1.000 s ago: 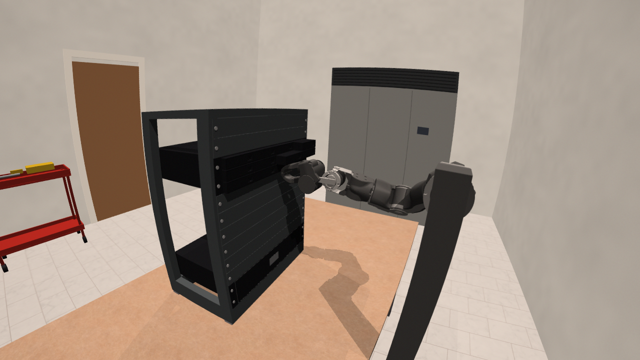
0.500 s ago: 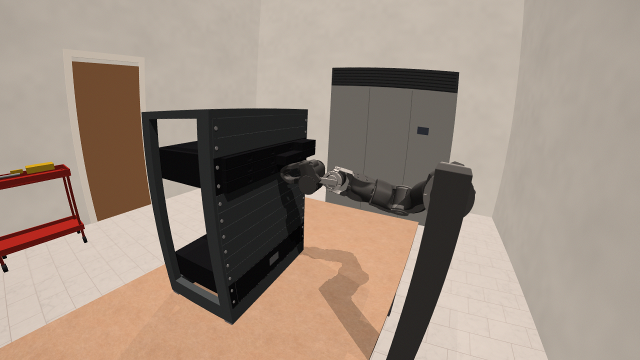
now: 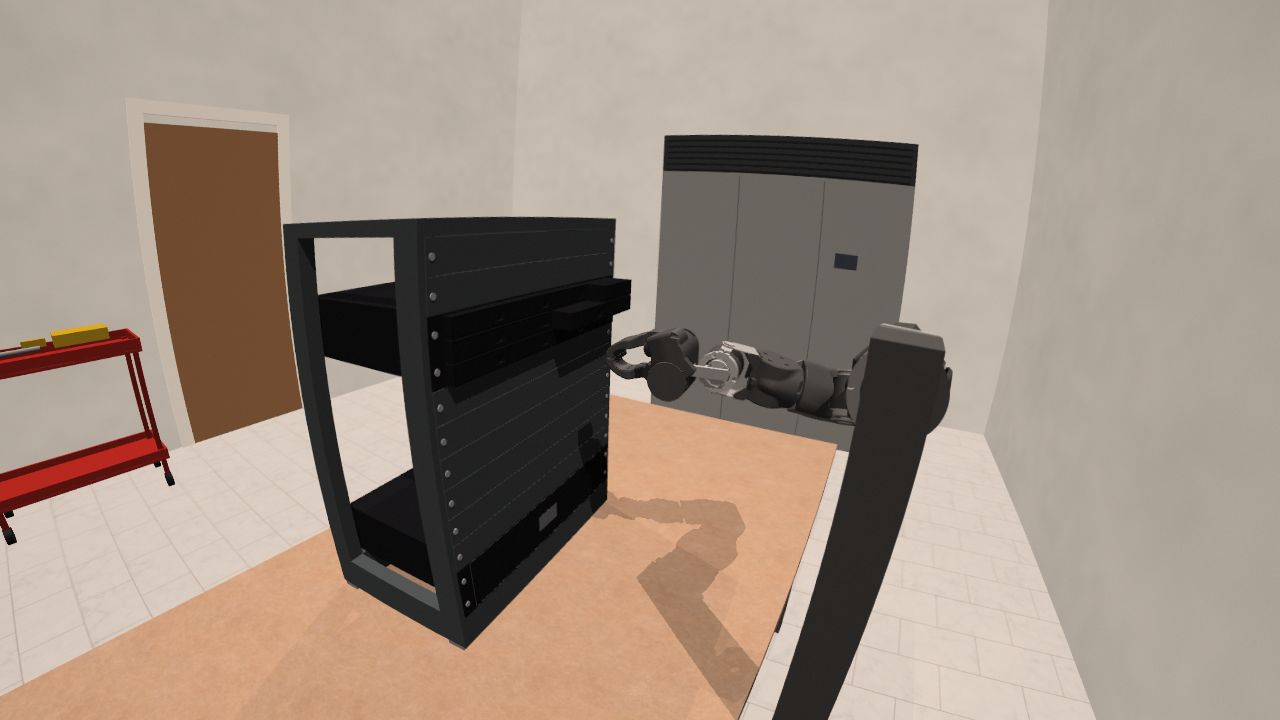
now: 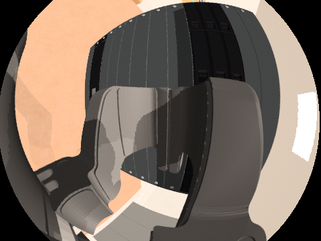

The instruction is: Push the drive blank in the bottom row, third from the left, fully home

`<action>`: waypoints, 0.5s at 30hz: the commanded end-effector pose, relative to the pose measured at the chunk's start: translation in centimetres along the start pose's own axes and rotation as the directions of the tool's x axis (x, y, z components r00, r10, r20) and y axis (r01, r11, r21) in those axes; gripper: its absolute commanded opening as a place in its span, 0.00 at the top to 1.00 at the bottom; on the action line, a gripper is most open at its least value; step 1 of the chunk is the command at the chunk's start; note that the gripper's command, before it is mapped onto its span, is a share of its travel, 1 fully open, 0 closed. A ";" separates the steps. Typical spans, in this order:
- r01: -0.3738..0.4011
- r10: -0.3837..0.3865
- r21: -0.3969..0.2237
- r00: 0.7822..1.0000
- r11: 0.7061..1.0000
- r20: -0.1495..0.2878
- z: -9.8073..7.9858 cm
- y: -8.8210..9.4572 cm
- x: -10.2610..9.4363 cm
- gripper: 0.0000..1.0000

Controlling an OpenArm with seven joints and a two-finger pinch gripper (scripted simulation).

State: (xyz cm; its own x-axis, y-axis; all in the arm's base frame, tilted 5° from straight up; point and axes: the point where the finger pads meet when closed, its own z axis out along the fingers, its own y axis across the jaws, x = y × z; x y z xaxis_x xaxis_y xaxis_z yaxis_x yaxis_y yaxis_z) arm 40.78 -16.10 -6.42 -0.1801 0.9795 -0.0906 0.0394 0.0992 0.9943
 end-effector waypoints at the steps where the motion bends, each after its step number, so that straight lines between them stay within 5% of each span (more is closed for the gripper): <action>1: -0.013 0.013 -0.018 1.000 1.000 0.011 0.1 0.5 -0.2 1.00; 7: -0.013 0.013 -0.019 1.000 1.000 0.011 -1.9 0.4 -0.2 1.00; 15: -0.013 0.013 -0.018 1.000 1.000 0.012 -2.3 0.4 -0.2 1.00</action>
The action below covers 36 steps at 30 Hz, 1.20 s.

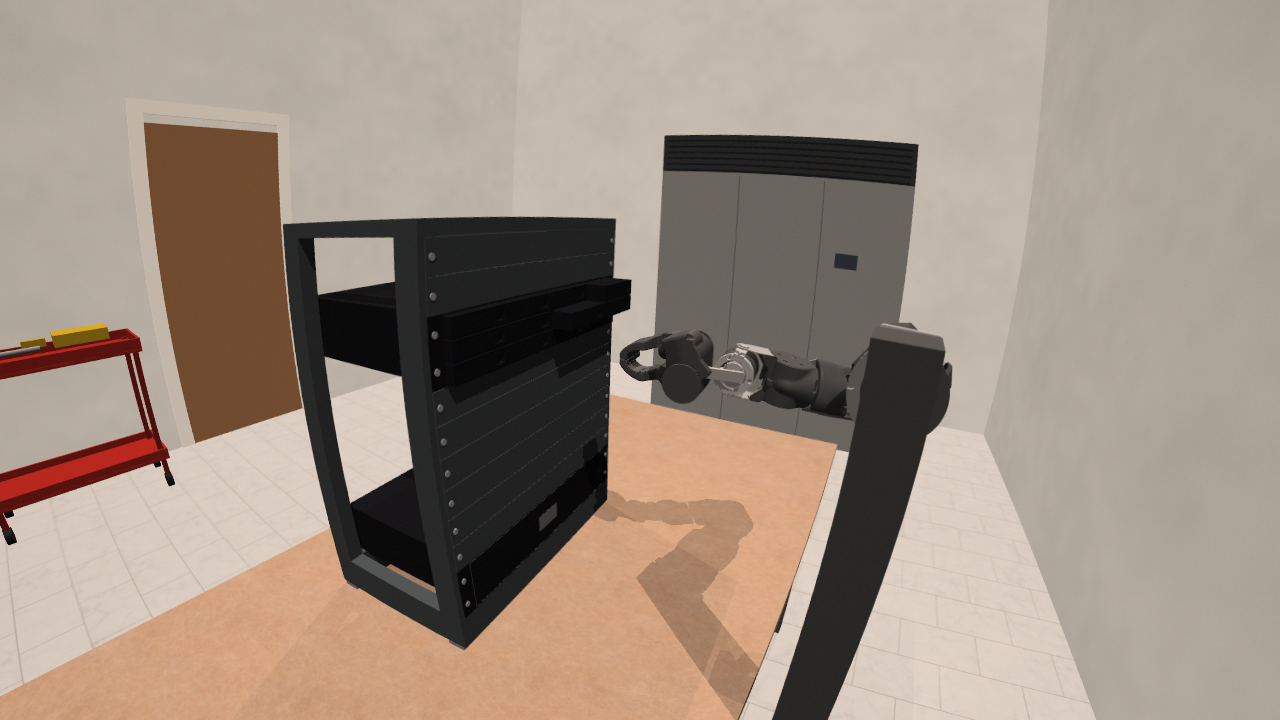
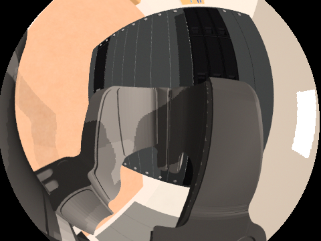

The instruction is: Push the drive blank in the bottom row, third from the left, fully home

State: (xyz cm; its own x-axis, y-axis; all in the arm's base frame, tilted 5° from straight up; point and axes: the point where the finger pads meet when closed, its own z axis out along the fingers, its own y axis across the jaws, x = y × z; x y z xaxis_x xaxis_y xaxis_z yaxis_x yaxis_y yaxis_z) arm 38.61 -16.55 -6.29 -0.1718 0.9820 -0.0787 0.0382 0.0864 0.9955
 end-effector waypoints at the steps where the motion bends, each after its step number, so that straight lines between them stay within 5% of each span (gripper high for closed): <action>1: -0.001 0.001 -0.015 1.000 1.000 0.004 -0.1 0.4 -0.1 1.00; 20: 0.000 0.000 -0.015 1.000 1.000 0.003 -2.1 0.4 -0.3 1.00; 36: 0.000 0.000 -0.016 1.000 1.000 0.004 -5.9 0.5 -0.7 1.00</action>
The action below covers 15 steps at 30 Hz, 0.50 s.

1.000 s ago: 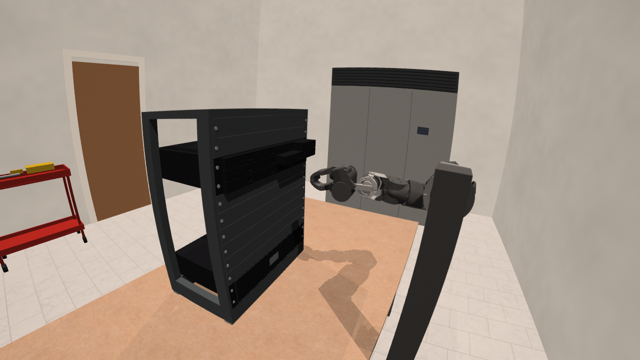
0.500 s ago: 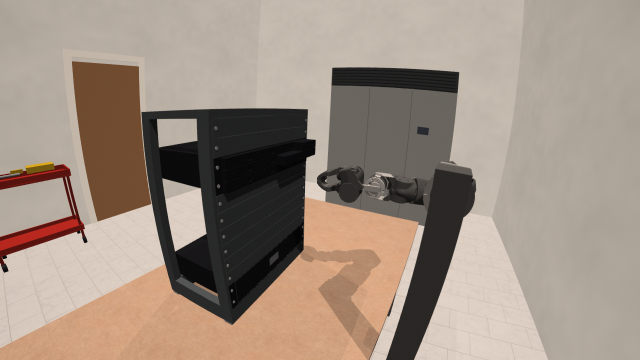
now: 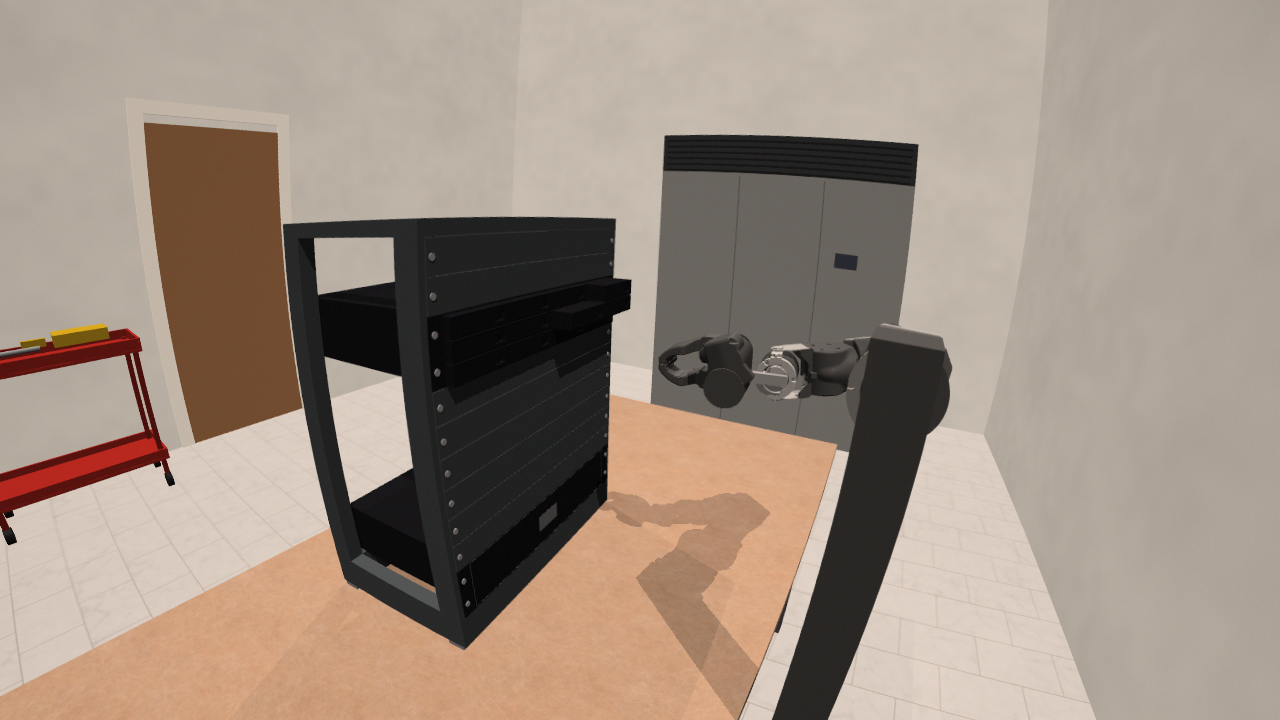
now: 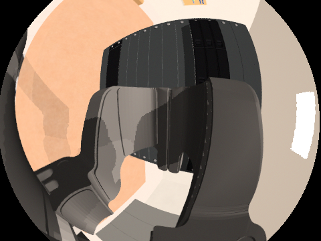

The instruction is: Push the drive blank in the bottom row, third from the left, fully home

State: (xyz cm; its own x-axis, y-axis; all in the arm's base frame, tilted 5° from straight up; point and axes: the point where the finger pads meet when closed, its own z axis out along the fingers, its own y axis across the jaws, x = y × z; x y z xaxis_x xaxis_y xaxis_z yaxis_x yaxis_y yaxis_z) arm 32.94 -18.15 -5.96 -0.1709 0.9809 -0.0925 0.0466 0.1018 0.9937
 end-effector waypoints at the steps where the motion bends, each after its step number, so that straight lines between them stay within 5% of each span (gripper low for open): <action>1: -0.014 0.014 -0.026 1.000 1.000 0.002 0.0 0.5 -0.1 1.00; 15: -0.013 0.013 -0.026 1.000 1.000 0.003 -3.0 0.5 -0.4 1.00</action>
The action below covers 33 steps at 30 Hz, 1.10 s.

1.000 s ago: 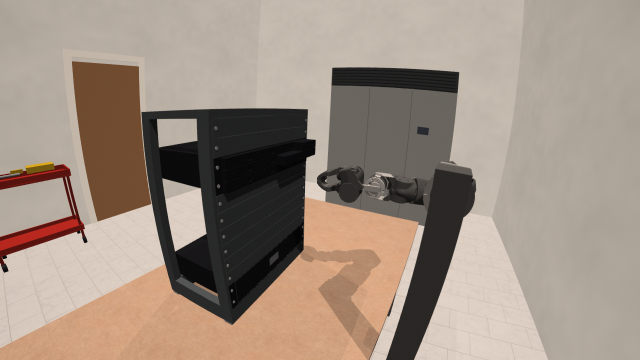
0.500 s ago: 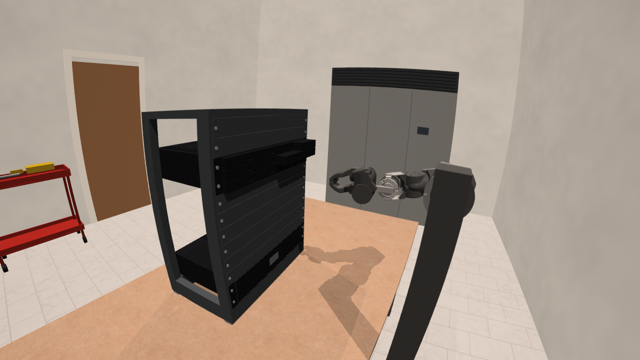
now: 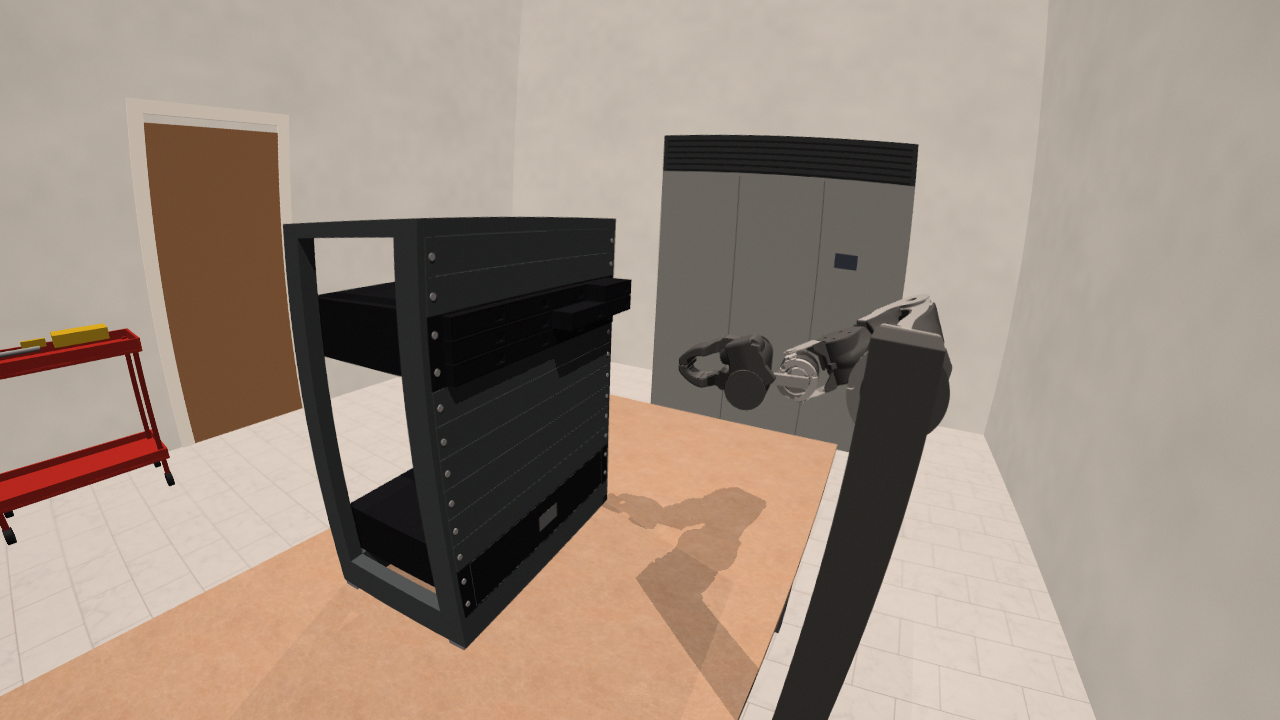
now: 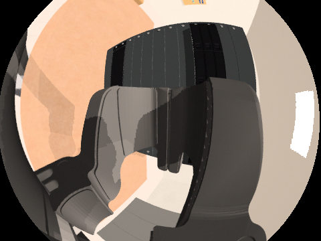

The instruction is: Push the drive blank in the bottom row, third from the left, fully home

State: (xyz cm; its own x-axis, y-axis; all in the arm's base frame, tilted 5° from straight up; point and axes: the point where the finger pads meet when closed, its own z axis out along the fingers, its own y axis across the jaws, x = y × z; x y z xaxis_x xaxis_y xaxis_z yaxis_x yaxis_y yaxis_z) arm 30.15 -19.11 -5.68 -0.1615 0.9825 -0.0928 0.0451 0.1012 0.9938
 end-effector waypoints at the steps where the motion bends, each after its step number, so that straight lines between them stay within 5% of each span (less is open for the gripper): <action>1: -0.013 0.013 -0.025 1.000 1.000 -0.007 -0.2 0.4 0.1 1.00; 33: -0.012 0.012 -0.023 1.000 1.000 -0.005 -1.6 0.4 -0.1 1.00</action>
State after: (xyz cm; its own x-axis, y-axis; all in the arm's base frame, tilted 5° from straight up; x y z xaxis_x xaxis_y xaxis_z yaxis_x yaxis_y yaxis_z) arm 28.66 -19.50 -5.38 -0.1634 0.9833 -0.0802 0.0323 0.0865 0.9957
